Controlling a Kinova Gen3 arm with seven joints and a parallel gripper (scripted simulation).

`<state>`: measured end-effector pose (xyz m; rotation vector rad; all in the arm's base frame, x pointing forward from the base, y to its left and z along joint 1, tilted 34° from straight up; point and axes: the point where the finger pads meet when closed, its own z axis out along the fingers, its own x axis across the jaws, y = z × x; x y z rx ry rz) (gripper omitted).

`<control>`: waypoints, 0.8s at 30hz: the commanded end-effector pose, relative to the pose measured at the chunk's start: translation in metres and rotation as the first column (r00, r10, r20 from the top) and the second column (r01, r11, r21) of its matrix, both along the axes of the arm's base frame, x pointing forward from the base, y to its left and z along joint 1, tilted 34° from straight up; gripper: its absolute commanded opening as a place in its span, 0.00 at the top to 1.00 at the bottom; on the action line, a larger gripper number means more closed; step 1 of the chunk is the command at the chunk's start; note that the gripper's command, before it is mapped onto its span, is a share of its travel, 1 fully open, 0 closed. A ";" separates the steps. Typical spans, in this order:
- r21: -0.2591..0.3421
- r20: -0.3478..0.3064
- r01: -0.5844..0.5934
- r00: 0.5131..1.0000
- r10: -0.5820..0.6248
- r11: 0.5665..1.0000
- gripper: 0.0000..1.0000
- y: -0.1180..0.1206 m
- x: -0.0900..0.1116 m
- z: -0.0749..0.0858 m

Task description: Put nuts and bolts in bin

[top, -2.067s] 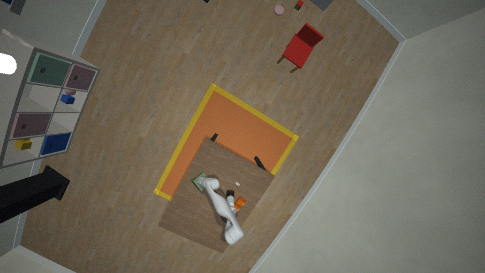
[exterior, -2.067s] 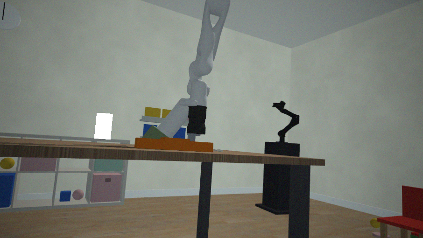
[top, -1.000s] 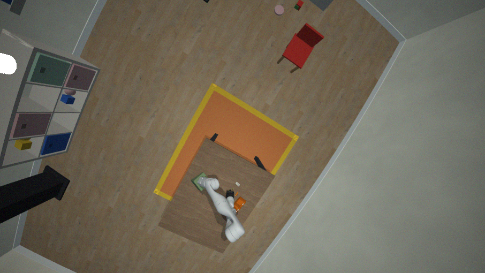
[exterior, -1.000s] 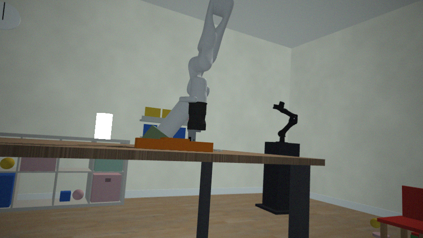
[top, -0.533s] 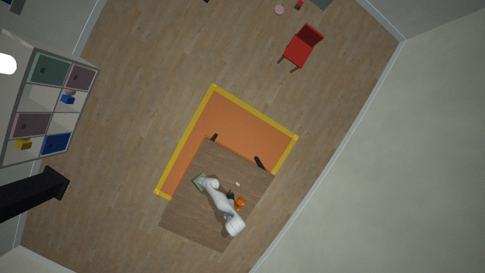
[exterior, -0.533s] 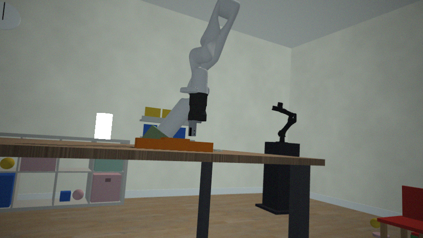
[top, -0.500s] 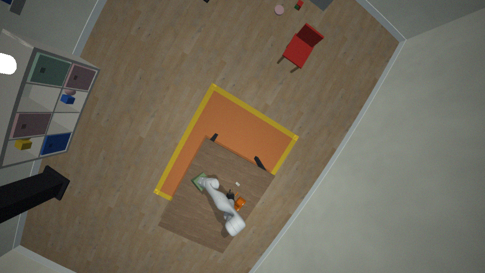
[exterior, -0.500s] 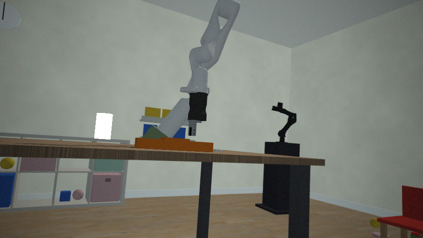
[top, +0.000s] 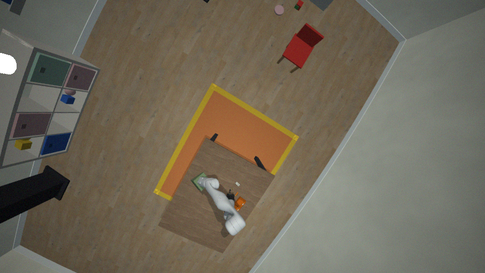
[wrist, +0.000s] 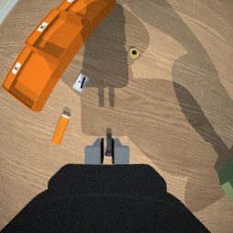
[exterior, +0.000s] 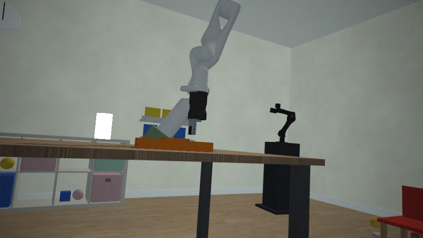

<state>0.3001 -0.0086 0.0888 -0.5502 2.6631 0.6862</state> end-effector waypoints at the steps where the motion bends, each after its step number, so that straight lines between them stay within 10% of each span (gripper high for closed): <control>1: -0.001 0.001 0.001 1.000 -0.001 1.000 0.68 0.000 0.000 0.000; 2: -0.001 0.001 0.001 1.000 -0.001 1.000 0.38 0.000 0.000 0.000; 24: -0.007 0.015 -0.022 1.000 0.022 1.000 0.38 -0.004 -0.006 0.012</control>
